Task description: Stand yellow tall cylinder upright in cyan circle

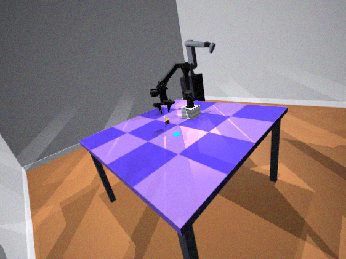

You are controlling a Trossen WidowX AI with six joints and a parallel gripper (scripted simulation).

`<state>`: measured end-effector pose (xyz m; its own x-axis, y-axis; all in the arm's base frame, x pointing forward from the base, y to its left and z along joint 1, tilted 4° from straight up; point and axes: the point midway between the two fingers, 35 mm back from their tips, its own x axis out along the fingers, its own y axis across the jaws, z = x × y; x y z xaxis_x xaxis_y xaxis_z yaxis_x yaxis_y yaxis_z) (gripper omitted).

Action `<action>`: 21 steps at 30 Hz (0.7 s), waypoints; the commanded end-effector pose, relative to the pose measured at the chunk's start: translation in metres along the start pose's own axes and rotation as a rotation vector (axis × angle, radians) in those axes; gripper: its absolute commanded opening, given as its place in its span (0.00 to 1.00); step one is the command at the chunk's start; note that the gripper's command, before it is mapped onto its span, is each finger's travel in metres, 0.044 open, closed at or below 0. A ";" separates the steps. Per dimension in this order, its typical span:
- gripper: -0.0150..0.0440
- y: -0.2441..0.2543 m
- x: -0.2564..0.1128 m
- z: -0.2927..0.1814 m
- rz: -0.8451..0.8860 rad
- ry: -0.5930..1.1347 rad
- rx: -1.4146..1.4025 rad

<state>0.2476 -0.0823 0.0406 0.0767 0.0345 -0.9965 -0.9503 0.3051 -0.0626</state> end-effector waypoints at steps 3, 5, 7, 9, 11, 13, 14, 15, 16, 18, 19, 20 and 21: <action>0.78 0.020 -0.012 -0.049 0.097 0.038 0.262; 0.78 0.020 -0.012 -0.049 0.097 0.038 0.262; 0.78 0.020 -0.012 -0.049 0.097 0.038 0.262; 0.78 0.020 -0.012 -0.049 0.097 0.038 0.262; 0.78 0.019 -0.002 -0.050 0.097 0.038 0.262; 0.78 0.018 0.024 -0.051 0.097 0.038 0.262; 0.78 0.019 0.039 -0.052 0.097 0.038 0.262; 0.78 0.020 0.053 -0.052 0.097 0.038 0.262; 0.78 0.023 0.067 -0.052 0.097 0.038 0.262; 0.78 0.029 0.091 -0.052 0.098 0.038 0.262; 0.78 0.031 0.096 -0.051 0.098 0.038 0.262; 0.78 0.032 0.098 -0.051 0.098 0.038 0.262; 0.78 0.032 0.098 -0.051 0.098 0.038 0.262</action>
<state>0.2152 -0.1209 -0.0431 -0.0221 0.0465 -0.9987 -0.8434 0.5355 0.0436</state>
